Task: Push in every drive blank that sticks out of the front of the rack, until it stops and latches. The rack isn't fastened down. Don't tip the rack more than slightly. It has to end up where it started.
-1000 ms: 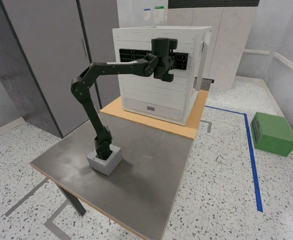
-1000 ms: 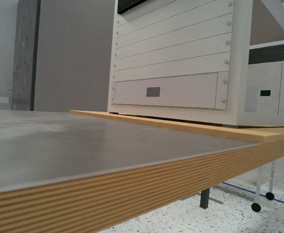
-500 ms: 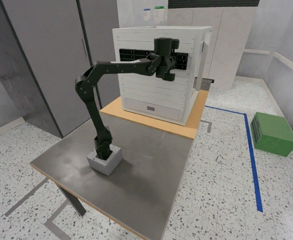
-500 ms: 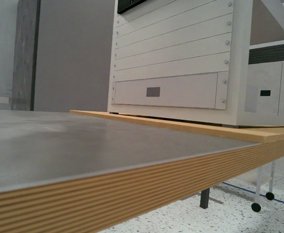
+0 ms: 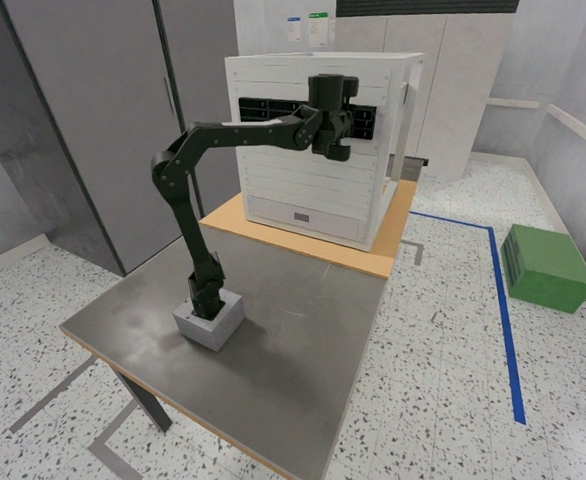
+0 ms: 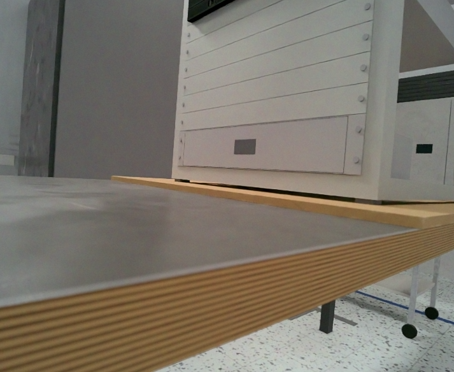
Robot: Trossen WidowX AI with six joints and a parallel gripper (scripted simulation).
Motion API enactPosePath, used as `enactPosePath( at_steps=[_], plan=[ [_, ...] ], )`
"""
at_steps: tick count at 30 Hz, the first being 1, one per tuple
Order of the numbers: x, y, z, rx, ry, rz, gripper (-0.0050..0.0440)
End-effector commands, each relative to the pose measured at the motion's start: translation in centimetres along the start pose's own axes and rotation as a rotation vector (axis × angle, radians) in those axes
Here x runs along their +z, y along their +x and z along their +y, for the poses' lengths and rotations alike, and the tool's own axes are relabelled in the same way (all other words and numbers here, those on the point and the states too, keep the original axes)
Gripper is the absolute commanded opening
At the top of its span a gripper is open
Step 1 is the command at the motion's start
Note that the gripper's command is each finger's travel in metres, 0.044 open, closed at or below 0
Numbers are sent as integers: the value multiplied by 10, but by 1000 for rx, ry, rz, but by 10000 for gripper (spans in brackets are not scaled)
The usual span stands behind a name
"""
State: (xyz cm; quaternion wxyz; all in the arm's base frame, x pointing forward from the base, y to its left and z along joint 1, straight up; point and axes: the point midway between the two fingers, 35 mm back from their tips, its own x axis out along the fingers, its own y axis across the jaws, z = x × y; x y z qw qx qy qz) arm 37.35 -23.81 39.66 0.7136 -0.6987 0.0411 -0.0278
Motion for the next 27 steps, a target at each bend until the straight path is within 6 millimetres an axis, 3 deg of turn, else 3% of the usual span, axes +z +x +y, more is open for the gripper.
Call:
enactPosePath(
  at_steps=[1, 17, 27],
  plan=[
    [2, 3, -11, -18, -18, -1, -50],
    [2, 3, -11, -18, -18, -1, -50],
    [2, 13, -10, -18, -18, -1, -50]
  ],
)
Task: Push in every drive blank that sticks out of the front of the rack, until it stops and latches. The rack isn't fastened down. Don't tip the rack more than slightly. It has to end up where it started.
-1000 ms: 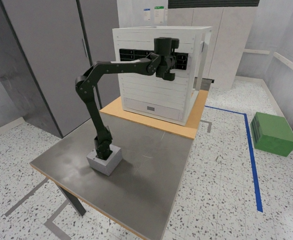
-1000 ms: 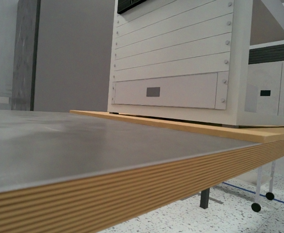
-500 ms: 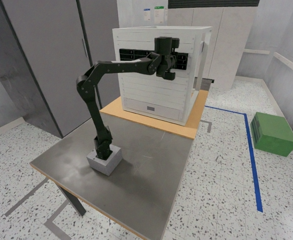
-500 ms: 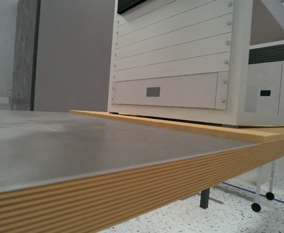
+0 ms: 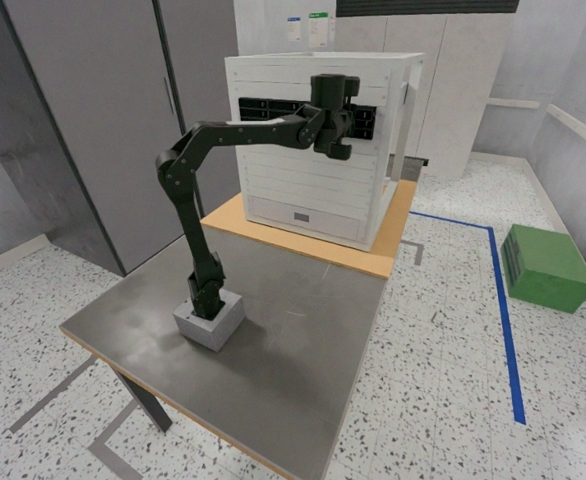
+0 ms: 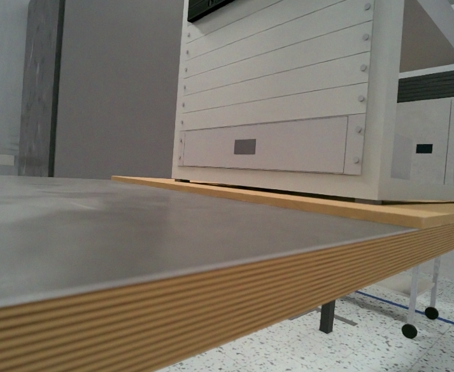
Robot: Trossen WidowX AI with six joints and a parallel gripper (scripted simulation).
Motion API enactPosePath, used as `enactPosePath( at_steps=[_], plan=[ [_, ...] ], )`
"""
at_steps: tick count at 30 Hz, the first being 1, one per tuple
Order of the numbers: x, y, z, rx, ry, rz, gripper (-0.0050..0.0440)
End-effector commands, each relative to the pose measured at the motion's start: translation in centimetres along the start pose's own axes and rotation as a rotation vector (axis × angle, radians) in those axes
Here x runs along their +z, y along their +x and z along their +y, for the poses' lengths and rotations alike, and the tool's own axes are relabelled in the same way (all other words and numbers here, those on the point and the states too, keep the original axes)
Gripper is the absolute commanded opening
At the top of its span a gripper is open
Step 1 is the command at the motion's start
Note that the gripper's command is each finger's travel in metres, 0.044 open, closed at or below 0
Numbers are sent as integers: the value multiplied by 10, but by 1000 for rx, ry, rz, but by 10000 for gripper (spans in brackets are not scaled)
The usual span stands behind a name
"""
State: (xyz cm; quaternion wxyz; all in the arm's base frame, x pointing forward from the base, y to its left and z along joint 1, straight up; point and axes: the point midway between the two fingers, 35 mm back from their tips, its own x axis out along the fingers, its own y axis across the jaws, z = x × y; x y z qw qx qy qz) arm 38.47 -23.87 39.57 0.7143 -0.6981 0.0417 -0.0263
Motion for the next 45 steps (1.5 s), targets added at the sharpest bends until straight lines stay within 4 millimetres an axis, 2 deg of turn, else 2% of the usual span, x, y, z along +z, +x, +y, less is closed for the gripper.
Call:
enactPosePath(
  at_steps=[1, 21, 28, 39, 45],
  plan=[
    [2, 1, -11, -21, -20, 0, -50],
    [2, 2, -11, -21, -20, 0, -50],
    [2, 11, -13, -21, -20, 0, -50],
    [2, 12, -13, -21, -20, 0, -50],
    [2, 21, -13, -21, -20, 0, -50]
  ],
)
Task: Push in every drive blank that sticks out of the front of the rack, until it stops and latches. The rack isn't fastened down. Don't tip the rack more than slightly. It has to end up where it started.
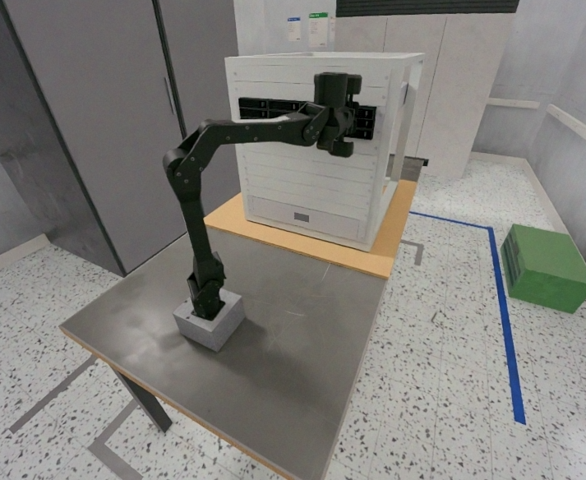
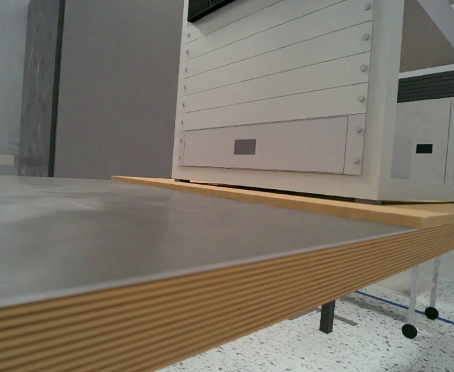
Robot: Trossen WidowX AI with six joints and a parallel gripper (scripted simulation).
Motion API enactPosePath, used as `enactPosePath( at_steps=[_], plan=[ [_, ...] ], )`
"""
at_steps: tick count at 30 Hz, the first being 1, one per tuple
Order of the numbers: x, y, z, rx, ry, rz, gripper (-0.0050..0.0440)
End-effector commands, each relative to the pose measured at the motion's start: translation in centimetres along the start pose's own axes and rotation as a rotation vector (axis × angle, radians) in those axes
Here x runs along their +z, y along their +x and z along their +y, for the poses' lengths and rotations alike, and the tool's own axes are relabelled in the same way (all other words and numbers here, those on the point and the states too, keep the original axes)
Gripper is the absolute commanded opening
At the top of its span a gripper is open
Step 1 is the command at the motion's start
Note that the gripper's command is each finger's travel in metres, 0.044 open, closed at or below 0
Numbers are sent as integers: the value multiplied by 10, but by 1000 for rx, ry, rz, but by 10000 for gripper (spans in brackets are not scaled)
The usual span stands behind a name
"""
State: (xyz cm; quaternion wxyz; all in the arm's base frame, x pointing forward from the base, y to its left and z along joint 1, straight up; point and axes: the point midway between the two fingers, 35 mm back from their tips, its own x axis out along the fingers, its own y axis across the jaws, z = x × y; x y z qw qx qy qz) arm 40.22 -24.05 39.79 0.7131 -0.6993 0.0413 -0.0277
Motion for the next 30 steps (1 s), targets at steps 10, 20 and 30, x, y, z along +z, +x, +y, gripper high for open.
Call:
enactPosePath(
  at_steps=[10, 20, 30],
  plan=[
    [2, 4, -10, -19, -16, -2, -50],
    [2, 7, -10, -19, -16, -2, -50],
    [2, 8, -10, -19, -16, -2, -50]
  ],
)
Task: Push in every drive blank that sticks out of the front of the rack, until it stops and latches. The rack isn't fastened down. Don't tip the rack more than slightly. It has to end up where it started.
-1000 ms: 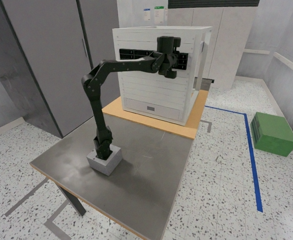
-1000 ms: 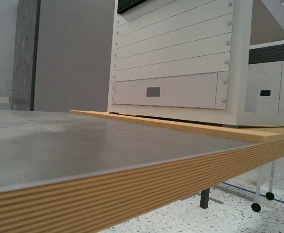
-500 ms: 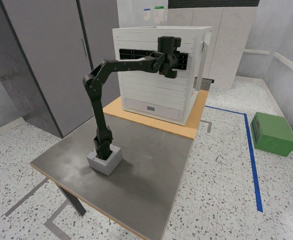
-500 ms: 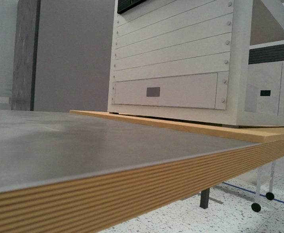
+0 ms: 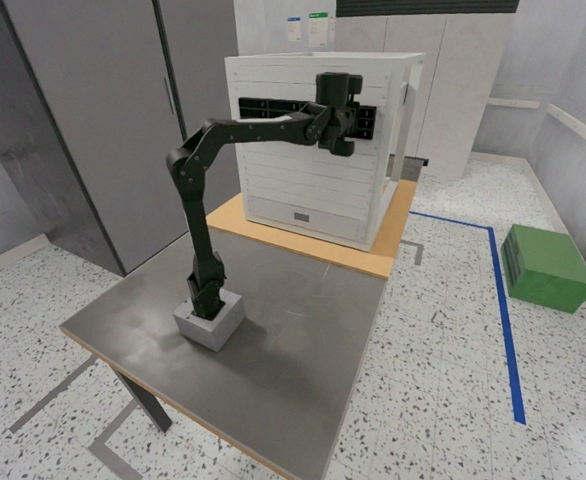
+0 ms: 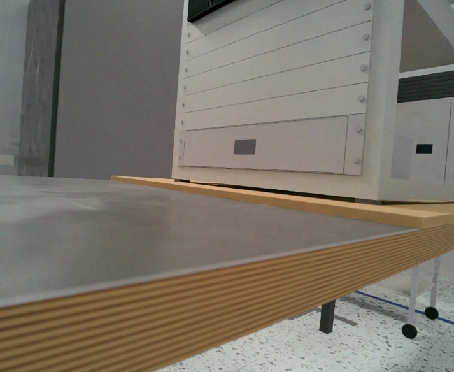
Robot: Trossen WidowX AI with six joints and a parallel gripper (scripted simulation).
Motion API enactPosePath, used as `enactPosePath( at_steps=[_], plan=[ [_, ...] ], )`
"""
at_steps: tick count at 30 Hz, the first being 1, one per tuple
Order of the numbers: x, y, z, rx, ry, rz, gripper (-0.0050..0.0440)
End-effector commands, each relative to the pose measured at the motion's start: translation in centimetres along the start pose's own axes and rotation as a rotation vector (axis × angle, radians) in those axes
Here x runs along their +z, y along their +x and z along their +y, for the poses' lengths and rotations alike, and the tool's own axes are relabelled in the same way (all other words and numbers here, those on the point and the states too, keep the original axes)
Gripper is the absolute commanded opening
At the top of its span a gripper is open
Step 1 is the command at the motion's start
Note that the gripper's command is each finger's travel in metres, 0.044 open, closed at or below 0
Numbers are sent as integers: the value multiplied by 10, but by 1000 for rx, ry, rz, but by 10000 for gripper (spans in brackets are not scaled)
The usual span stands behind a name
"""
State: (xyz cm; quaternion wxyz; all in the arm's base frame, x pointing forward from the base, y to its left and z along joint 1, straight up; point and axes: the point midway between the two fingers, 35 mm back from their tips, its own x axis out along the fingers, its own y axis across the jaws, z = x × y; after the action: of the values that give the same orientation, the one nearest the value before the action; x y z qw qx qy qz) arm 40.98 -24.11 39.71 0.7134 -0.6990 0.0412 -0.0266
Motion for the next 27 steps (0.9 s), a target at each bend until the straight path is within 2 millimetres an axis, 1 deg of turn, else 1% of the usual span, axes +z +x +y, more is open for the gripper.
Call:
enactPosePath(
  at_steps=[1, 27],
  plan=[
    [2, 1, -11, -20, -17, 0, -50],
    [1, 5, -11, -20, -17, 0, -50]
  ],
)
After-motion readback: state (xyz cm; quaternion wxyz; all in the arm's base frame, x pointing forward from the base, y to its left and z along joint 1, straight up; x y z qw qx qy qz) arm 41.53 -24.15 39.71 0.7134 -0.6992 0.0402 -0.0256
